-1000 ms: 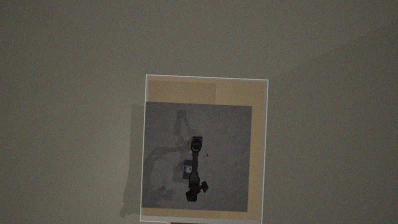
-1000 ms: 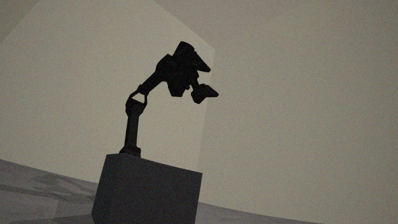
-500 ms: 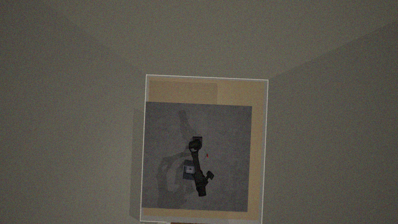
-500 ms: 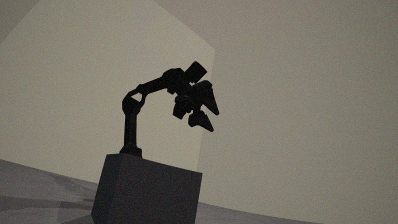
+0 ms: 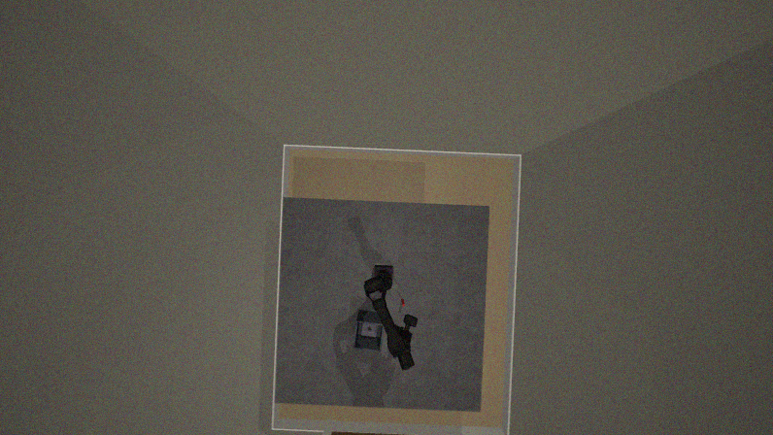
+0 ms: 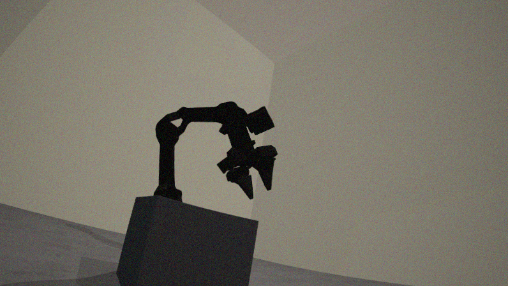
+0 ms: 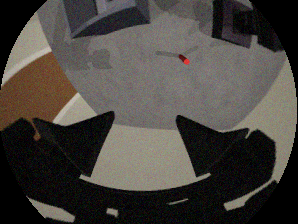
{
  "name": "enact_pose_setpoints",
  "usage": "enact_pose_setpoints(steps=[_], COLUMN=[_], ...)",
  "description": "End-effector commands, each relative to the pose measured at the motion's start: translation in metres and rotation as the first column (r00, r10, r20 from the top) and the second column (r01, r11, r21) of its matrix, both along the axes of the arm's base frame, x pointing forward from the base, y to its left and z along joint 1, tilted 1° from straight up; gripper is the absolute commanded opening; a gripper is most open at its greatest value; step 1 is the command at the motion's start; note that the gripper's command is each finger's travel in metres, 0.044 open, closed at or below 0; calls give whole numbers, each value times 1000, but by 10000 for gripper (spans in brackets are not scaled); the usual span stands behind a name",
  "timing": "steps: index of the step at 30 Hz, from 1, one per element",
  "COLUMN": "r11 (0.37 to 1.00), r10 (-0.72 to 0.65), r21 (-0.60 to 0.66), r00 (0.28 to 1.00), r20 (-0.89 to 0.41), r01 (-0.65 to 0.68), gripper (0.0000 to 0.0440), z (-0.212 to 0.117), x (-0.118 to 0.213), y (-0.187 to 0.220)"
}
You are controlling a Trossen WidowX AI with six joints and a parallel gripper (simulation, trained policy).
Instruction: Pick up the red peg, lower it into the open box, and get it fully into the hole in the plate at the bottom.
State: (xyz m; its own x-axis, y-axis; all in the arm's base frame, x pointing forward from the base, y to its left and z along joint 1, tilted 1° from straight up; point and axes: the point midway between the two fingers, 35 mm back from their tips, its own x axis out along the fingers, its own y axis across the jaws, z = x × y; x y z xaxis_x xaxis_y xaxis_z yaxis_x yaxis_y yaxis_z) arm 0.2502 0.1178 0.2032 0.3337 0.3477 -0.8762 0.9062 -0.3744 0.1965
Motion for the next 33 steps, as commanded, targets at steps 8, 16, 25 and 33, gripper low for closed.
enact_pose_setpoints(steps=[8, 16, 25, 33], r11=[973, 928, 880, 854], r10=[180, 275, 336, 354], r21=[-119, -174, -208, -230], r00=[970, 922, 869, 846], r20=[-161, -274, -363, -400], r01=[-200, -328, -427, -466], gripper=[440, 440, 440, 434], z=[-41, -72, -108, -136], x=[-34, -53, -68, -74], y=[8, 5, -4, -13])
